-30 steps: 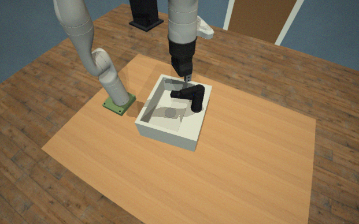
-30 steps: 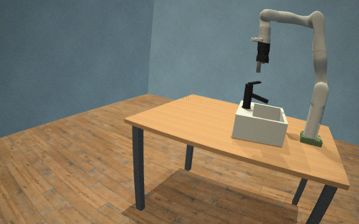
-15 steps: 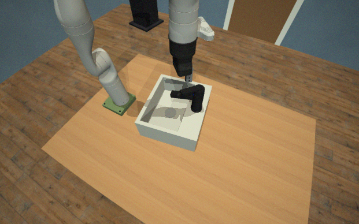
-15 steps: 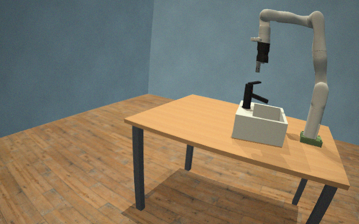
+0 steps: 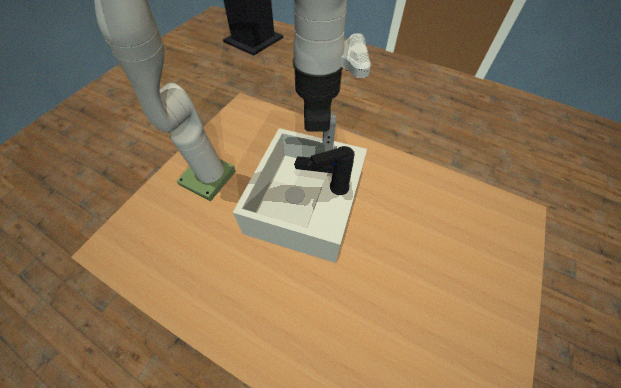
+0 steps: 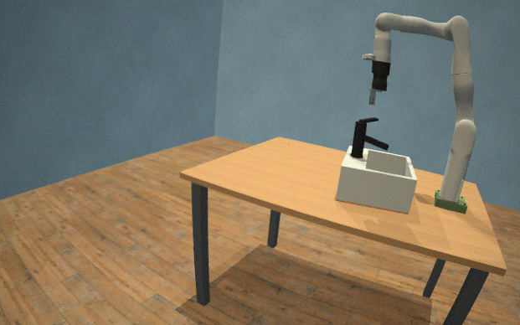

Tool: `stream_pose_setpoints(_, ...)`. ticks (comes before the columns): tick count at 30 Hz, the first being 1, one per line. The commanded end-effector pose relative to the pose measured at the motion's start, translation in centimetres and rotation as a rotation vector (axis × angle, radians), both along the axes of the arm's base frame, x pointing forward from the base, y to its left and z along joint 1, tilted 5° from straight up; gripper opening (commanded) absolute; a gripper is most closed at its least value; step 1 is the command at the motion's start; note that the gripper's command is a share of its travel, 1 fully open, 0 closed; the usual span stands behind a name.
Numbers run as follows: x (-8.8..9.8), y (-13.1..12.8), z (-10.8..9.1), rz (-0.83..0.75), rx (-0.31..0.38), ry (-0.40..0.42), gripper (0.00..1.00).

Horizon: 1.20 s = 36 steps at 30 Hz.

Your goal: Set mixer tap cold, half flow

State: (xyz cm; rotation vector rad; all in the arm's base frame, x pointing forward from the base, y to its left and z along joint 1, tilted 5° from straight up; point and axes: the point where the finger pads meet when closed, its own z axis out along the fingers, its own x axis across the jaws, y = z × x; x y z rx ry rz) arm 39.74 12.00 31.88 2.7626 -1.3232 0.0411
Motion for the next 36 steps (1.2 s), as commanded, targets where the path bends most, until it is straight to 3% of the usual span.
stream_pose_setpoints(1,0.0,0.2,0.1,-0.005,0.0,-0.002,0.0)
stream_pose_setpoints(16,0.8,-0.2,0.2,-0.44,-0.004,-0.036,0.0)
stream_pose_setpoints(18,0.8,-0.2,0.2,-0.44,-0.004,-0.036,0.0)
stream_pose_setpoints(33,1.1,-0.8,0.3,-0.965,-0.009,-0.077,0.0)
stream_pose_setpoints(36,1.1,-0.9,0.4,-1.001,-0.009,-0.08,0.0)
